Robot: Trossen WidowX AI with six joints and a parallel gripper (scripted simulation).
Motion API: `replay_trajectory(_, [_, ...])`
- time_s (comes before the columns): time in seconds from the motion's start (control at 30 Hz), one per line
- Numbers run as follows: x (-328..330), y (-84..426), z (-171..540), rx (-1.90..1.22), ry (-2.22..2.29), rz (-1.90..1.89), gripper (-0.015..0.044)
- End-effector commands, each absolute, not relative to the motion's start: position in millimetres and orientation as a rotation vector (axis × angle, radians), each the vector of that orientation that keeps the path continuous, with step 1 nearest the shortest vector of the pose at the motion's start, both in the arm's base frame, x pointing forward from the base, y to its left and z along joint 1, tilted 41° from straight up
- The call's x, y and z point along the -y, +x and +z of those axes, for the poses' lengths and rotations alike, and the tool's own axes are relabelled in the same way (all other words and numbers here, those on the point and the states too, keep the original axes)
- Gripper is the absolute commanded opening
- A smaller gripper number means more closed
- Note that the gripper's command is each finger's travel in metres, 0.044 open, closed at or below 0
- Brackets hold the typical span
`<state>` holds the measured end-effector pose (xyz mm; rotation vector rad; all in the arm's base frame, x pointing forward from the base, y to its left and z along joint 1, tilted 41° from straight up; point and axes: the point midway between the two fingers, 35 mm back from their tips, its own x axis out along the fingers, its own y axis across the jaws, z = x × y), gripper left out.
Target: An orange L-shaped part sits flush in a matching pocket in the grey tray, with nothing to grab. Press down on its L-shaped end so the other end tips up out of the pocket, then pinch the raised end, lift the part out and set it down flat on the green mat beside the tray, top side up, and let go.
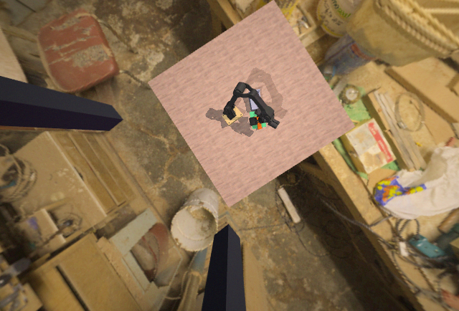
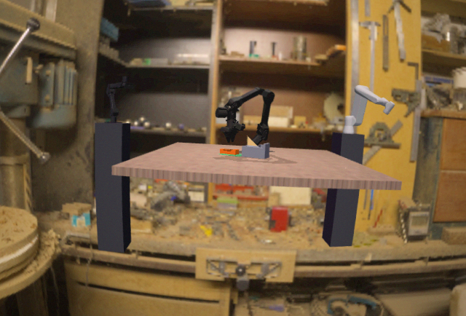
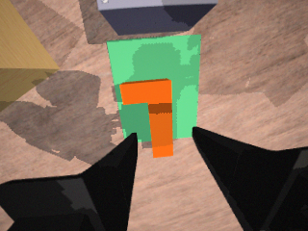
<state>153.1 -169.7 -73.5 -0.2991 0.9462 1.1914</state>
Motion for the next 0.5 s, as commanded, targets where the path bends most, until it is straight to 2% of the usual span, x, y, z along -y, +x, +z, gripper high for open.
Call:
replay_trajectory(0.0, [190.2, 153.7, -56.3, -0.949, -0.313, 1.184, 0.0368])
replay_trajectory(0.07, [205.0, 152.4, -39.1, -0.949, -0.312, 1.183, 0.0400])
replay_trajectory(0.2, [225.1, 148.2, -10.9, -0.950, -0.310, 1.181, 0.0400])
replay_trajectory(0.47, [222.6, 149.6, -16.3, -0.950, -0.309, 1.172, 0.0400])
